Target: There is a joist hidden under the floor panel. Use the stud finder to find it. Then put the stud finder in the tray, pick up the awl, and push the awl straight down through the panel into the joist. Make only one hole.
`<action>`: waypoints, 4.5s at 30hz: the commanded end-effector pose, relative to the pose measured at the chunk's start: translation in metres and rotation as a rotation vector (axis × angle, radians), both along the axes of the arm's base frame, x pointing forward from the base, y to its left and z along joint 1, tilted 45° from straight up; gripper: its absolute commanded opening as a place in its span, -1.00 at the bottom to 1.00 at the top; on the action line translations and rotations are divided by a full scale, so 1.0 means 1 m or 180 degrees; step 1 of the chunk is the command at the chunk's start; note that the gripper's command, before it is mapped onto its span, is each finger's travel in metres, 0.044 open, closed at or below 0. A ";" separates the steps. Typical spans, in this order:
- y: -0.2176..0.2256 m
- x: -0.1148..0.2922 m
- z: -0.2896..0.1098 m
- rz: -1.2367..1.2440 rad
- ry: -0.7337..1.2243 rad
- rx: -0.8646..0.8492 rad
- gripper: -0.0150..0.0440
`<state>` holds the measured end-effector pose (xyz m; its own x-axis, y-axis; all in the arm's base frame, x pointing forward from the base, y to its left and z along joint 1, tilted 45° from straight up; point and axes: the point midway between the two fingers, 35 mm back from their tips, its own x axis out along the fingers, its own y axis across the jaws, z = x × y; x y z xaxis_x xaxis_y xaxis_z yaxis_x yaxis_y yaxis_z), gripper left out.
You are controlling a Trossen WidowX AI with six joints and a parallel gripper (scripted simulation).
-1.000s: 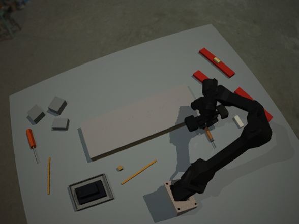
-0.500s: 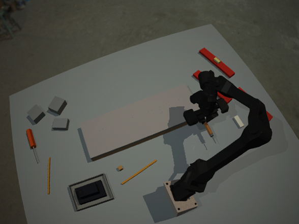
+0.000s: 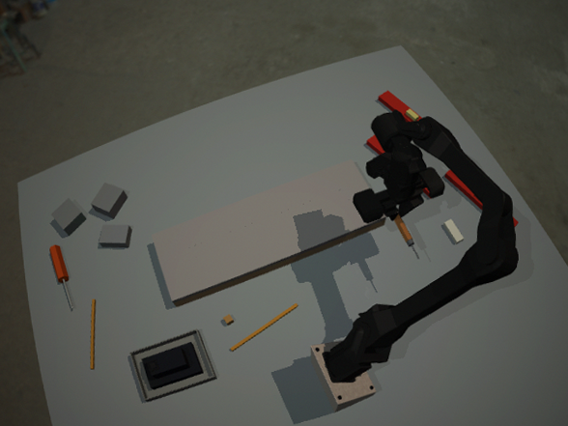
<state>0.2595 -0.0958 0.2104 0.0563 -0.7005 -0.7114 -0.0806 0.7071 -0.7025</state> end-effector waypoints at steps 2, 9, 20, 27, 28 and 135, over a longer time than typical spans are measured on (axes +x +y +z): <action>0.007 0.006 -0.010 0.0203 0.0222 0.0218 -0.49; 0.031 0.020 -0.034 0.0832 0.0757 0.0833 -0.49; 0.073 0.041 -0.063 0.1980 0.1313 0.1787 -0.49; 0.102 0.054 -0.076 0.2793 0.1458 0.2354 -0.49; 0.106 0.056 -0.077 0.2913 0.1464 0.2431 -0.49; 0.134 0.111 -0.133 0.5566 0.0612 0.3616 -0.49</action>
<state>0.3708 0.0374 0.0771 -0.0881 0.6391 -0.7641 -0.9871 -0.1588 -0.0190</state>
